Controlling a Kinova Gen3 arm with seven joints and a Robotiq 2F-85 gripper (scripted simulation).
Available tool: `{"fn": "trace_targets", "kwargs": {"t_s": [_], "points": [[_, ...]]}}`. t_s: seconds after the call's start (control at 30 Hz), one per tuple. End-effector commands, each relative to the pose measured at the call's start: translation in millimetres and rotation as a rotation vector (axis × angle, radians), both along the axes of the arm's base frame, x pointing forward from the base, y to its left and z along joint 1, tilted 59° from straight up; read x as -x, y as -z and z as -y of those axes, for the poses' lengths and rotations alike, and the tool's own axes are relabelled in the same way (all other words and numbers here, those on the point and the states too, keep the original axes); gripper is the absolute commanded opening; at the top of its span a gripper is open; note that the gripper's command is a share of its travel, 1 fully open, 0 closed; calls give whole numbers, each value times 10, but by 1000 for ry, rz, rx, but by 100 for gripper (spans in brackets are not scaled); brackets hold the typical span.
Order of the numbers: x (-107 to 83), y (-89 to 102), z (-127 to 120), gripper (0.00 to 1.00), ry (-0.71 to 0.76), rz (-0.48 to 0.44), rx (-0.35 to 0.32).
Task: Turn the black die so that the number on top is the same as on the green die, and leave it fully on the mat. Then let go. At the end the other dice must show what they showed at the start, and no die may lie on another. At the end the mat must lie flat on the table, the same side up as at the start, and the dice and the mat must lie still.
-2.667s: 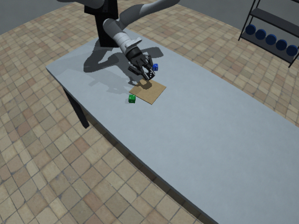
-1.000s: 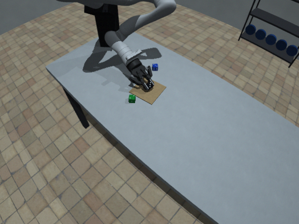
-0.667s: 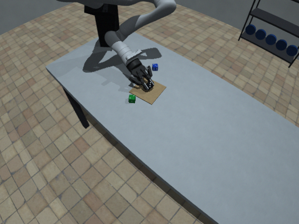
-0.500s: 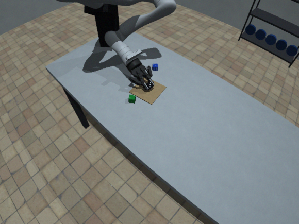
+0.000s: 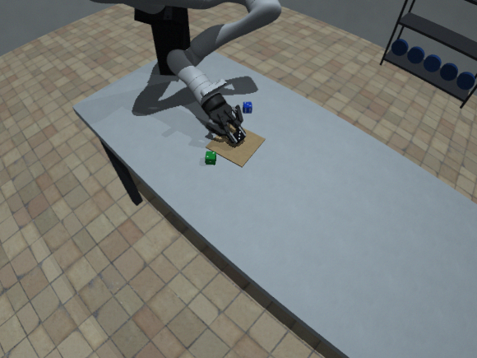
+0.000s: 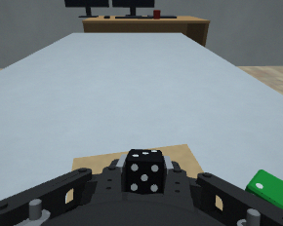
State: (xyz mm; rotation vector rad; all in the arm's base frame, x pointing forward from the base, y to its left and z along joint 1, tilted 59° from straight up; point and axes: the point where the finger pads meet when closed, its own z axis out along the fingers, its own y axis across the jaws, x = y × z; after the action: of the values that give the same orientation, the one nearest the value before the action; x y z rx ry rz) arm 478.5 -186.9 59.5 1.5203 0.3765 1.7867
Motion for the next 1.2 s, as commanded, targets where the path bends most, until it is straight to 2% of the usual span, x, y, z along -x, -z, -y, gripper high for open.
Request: {"fn": "trace_targets", "kwargs": {"t_s": [0.0,1.17], "points": [[-3,-1,-2,26,-1,1,0],[-47,49,68,26,-1,1,0]]}}
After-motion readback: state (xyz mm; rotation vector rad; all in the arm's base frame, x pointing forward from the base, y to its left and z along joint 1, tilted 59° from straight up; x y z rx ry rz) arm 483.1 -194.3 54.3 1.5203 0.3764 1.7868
